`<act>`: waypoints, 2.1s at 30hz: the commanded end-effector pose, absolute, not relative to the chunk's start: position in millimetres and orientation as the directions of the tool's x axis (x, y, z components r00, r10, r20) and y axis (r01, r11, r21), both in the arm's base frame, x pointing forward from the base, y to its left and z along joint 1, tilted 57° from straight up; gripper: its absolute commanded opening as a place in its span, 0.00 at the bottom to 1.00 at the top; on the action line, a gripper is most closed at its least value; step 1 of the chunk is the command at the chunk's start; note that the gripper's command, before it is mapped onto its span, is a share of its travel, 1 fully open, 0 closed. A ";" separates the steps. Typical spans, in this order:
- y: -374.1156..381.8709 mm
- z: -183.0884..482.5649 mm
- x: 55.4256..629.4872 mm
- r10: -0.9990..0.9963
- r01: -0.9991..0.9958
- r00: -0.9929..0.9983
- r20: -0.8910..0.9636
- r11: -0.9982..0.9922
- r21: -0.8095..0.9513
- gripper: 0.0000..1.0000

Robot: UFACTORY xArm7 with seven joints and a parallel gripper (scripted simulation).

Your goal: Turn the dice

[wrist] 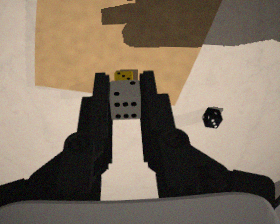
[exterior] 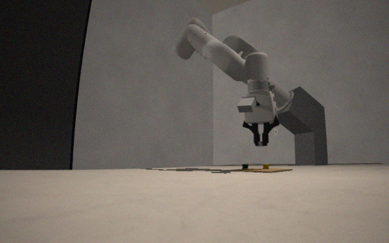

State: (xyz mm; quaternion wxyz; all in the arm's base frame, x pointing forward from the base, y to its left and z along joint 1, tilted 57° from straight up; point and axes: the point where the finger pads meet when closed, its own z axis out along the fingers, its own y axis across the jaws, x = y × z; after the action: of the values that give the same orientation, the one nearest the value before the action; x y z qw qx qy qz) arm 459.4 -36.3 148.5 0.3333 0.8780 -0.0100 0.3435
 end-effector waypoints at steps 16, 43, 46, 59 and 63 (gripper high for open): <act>-71.7 114.5 500.8 0.214 -0.244 0.761 0.612 -0.780 0.577 0.11; -73.7 112.7 502.8 0.214 -0.244 0.761 0.612 -0.780 0.577 0.11; -73.7 112.7 502.8 0.214 -0.244 0.761 0.612 -0.780 0.577 0.11; -73.6 112.7 502.9 0.214 -0.244 0.761 0.612 -0.780 0.577 0.11; -73.5 112.6 502.9 0.214 -0.244 0.761 0.612 -0.780 0.577 0.11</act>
State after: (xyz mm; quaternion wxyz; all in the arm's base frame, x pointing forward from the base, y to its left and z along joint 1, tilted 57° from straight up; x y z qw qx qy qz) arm 502.5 -75.2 112.3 0.3328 0.8776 -0.0095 0.3449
